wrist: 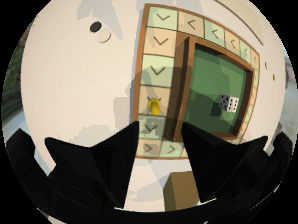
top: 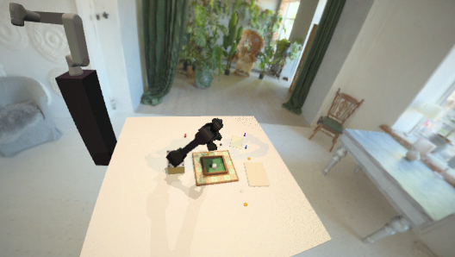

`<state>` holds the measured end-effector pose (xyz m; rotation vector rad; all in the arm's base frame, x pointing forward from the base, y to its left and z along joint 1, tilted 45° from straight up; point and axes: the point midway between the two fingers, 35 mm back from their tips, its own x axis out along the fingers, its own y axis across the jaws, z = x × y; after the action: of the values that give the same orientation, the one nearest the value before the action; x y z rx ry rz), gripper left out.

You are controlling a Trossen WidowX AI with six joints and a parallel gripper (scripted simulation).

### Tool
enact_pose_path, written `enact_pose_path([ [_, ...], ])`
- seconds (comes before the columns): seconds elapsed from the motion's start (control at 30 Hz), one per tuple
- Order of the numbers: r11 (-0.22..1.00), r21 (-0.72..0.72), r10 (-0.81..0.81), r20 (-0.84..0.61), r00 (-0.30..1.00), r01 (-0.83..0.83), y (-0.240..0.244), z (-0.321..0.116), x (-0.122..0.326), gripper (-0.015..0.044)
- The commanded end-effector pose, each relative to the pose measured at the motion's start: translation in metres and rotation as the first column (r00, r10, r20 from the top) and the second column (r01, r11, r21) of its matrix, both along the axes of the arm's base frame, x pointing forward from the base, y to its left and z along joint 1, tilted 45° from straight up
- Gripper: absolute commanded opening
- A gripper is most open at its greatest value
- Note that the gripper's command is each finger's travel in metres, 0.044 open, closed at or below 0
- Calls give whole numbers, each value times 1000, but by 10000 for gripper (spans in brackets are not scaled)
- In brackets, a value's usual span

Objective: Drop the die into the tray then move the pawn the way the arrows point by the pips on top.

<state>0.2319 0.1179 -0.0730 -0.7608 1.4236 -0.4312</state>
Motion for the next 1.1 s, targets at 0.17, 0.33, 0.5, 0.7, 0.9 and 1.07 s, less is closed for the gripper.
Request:
enact_pose_path([
  [0.17, 1000, 12, -27, 26, 999, 27, -5, -10, 2, 200],
  [0.33, 1000, 12, -27, 26, 999, 27, -9, -14, 2, 200],
  [0.5, 1000, 12, -27, 27, 999, 27, -14, -20, 4, 200],
  [0.7, 1000, 11, -27, 27, 999, 27, -20, -27, 5, 200],
  [0.9, 1000, 11, -27, 27, 999, 27, -27, -33, 7, 200],
  [1.07, 1000, 10, -27, 27, 999, 27, -32, -39, 7, 200],
])
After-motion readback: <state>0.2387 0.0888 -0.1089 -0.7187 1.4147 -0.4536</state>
